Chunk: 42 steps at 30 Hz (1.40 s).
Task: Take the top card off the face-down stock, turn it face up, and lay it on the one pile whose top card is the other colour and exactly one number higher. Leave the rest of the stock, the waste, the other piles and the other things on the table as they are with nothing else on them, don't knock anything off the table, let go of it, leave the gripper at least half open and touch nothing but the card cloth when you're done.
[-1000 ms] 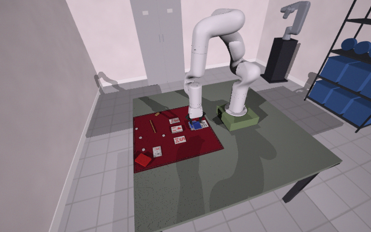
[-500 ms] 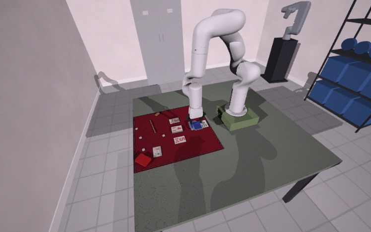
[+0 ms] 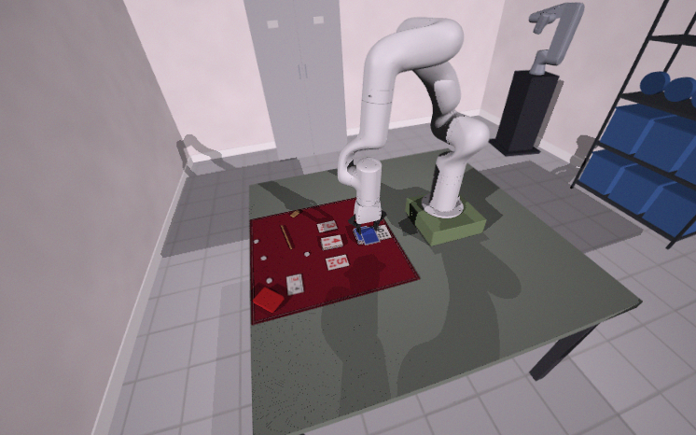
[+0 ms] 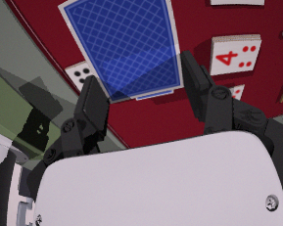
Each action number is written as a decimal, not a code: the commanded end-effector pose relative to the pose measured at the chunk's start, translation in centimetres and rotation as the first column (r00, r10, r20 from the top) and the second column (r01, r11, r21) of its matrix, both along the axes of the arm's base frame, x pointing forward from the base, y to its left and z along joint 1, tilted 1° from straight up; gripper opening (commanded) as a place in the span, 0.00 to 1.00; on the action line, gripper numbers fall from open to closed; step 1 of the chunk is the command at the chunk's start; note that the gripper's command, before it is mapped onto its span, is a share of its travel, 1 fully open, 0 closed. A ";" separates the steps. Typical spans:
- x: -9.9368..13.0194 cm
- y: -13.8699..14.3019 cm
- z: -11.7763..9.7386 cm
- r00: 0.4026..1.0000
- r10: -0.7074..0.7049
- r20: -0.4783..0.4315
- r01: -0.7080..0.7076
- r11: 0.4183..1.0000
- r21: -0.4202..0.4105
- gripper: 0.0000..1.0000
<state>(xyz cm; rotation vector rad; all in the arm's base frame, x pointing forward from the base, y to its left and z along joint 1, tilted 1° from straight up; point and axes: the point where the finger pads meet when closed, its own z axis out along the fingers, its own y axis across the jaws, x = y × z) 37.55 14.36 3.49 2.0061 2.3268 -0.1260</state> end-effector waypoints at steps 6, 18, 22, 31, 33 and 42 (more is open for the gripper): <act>0.1 0.3 -0.1 1.000 0.005 0.025 -0.001 0.989 -0.146 0.60; 0.0 0.9 -0.3 0.997 0.028 0.075 0.012 0.873 -0.488 0.60; 0.0 1.1 -0.5 0.995 0.044 0.094 0.024 0.782 -0.623 0.60; -0.1 1.4 -0.8 0.991 0.071 0.114 0.046 0.623 -0.781 0.60; -0.1 1.4 -1.0 0.990 0.080 0.119 0.053 0.569 -0.821 0.60; -0.1 1.6 -1.4 0.985 0.114 0.132 0.084 0.350 -0.933 0.60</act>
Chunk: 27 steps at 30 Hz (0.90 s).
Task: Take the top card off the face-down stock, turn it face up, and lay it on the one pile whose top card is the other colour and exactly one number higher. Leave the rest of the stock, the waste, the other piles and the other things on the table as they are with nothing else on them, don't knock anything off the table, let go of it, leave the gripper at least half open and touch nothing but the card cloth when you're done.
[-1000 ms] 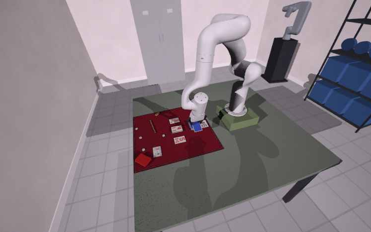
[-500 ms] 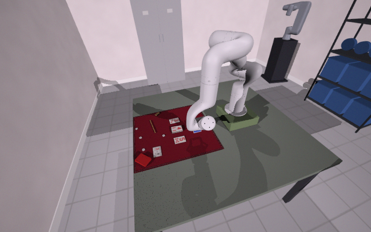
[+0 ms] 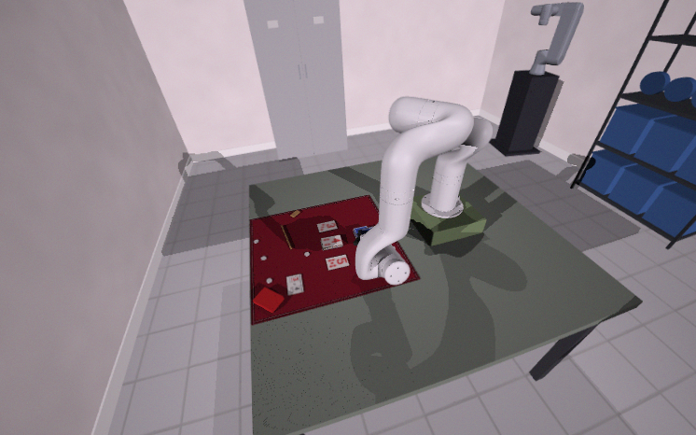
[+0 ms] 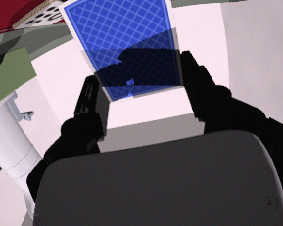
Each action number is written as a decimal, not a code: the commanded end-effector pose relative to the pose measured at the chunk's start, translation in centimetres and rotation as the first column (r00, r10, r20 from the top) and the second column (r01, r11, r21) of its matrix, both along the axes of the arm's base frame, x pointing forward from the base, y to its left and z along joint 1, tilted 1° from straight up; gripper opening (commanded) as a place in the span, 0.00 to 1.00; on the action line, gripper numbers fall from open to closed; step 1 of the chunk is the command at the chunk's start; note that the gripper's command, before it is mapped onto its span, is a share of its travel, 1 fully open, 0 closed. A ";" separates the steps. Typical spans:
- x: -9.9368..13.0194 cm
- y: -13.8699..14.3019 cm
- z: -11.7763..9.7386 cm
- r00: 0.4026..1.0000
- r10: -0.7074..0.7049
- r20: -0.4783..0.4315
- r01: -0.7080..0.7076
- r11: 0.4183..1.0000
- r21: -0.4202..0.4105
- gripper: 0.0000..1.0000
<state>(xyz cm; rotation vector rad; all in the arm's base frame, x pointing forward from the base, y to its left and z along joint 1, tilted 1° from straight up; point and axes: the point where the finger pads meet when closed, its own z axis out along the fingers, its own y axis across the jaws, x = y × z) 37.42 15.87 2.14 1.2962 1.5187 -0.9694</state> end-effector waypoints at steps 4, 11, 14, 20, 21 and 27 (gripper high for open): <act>0.0 0.1 -0.1 1.000 0.002 0.017 0.000 0.995 -0.105 0.60; 0.0 0.1 -0.3 0.999 0.006 0.031 0.001 0.979 -0.202 0.60; 0.0 0.1 -0.3 0.999 0.007 0.035 0.001 0.975 -0.224 0.60; 0.0 0.2 -0.4 0.999 0.008 0.037 0.001 0.970 -0.242 0.60; 0.0 0.2 -0.4 0.999 0.008 0.037 0.001 0.970 -0.242 0.60; 0.0 0.2 -0.4 0.999 0.008 0.038 0.001 0.970 -0.245 0.60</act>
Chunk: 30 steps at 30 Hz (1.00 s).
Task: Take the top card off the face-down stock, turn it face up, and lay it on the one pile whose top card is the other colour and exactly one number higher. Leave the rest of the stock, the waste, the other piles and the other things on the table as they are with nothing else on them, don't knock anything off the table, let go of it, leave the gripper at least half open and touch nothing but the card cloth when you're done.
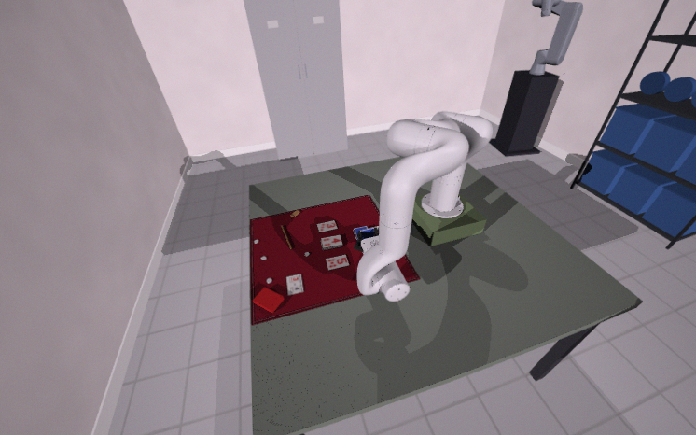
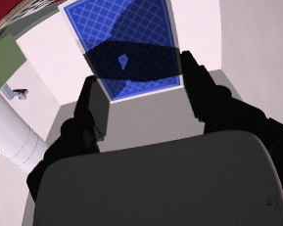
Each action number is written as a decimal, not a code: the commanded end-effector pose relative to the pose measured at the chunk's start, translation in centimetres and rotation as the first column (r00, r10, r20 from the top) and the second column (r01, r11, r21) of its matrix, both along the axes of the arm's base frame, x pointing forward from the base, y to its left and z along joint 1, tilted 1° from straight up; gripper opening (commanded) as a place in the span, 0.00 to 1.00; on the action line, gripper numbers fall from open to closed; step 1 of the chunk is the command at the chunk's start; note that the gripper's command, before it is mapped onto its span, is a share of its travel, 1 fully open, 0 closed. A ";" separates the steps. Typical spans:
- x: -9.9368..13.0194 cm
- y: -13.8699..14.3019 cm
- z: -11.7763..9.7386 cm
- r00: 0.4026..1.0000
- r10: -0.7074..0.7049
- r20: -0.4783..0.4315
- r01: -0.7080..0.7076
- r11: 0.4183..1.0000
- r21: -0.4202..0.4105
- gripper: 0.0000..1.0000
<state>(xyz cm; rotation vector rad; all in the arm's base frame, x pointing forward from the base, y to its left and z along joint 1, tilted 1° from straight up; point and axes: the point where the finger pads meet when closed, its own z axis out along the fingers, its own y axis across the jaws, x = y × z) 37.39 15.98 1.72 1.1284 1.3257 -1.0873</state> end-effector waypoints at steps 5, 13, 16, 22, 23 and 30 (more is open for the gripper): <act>0.0 0.1 0.1 1.000 0.000 0.001 0.000 1.000 0.000 0.60; 0.0 0.1 0.1 1.000 0.000 0.001 0.000 1.000 0.000 0.60; 0.0 0.1 0.1 1.000 0.000 0.001 0.000 1.000 0.000 0.71; 0.0 0.1 0.1 1.000 0.000 0.001 0.000 1.000 0.000 0.71; 0.0 0.1 0.1 1.000 0.000 0.001 0.000 1.000 0.000 0.71; 0.0 0.1 0.1 1.000 0.000 0.001 0.000 1.000 0.000 0.71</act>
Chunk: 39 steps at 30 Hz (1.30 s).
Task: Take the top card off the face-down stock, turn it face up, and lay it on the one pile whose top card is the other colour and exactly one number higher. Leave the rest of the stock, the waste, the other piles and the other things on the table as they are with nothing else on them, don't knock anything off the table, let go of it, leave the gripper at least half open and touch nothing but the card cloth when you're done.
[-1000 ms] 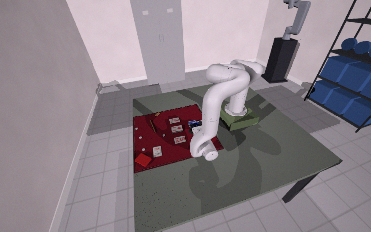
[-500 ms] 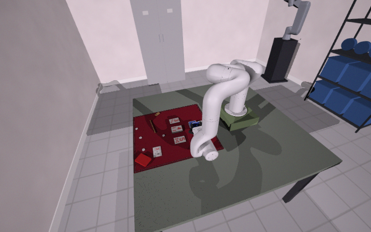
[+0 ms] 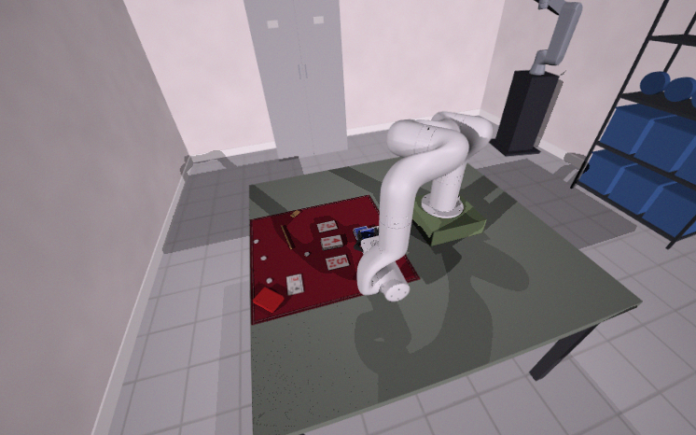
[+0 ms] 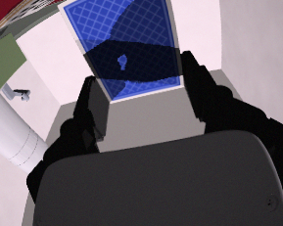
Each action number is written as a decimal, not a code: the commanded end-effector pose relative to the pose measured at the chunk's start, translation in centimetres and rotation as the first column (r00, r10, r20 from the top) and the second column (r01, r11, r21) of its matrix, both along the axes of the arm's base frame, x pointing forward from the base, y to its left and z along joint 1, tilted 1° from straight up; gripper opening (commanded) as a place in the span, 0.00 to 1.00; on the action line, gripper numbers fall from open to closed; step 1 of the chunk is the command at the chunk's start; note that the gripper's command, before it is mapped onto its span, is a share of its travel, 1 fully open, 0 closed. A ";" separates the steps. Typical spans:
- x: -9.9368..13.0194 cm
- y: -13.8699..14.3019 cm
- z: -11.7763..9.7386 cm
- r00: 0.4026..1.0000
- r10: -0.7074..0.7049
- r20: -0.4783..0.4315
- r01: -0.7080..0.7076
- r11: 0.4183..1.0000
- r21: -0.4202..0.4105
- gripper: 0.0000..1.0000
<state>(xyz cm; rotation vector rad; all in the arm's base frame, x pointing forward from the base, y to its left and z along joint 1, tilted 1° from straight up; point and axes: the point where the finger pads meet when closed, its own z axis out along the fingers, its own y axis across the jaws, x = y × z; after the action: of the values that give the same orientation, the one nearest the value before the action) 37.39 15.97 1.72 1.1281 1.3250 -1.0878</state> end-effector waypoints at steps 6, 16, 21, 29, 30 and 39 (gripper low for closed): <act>0.0 0.1 0.0 1.000 0.000 0.001 0.000 1.000 0.001 0.71; 0.0 0.0 -0.3 1.000 0.000 0.001 0.000 1.000 0.001 0.71; 0.1 -0.1 -0.8 1.000 0.000 0.001 0.000 1.000 0.001 0.71; 0.1 -0.2 -1.8 1.000 0.000 0.001 0.000 1.000 0.001 0.71; 0.1 -0.2 -1.9 1.000 0.000 0.001 0.000 1.000 0.001 0.71; 0.1 -0.3 -2.4 1.000 0.000 0.001 0.000 1.000 0.001 0.71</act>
<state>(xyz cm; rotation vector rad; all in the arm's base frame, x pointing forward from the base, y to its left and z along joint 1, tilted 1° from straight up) 37.40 15.64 -0.55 1.1280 1.3254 -1.0877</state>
